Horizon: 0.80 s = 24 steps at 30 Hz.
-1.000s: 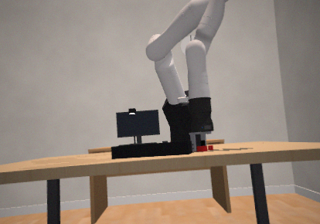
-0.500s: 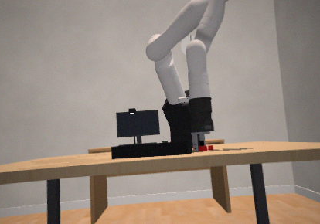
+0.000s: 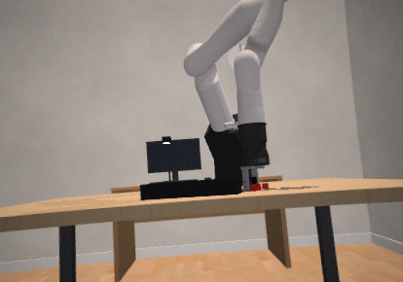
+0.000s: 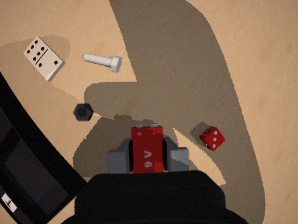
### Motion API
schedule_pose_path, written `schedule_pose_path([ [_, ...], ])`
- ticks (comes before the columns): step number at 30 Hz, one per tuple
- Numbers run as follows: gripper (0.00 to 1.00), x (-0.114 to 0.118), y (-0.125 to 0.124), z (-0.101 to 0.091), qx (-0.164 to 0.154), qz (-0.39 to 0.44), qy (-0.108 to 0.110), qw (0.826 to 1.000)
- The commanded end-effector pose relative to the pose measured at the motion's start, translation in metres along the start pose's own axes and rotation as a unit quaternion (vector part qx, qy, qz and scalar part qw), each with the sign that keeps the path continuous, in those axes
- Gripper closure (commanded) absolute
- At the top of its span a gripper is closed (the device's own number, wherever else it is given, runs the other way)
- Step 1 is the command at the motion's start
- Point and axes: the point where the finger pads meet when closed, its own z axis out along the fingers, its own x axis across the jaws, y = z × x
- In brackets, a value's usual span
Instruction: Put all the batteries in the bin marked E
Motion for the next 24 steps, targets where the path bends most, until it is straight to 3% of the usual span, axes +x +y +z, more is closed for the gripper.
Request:
schedule_pose_path([
  [1, 0.5, 0.0, 0.0, 0.0, 0.0, 0.0, 0.0, 1.0],
  [7, 0.5, 0.0, 0.0, 0.0, 0.0, 0.0, 0.0, 1.0],
  [24, 0.5, 0.0, 0.0, -0.05, 0.0, 0.0, 0.0, 1.0],
])
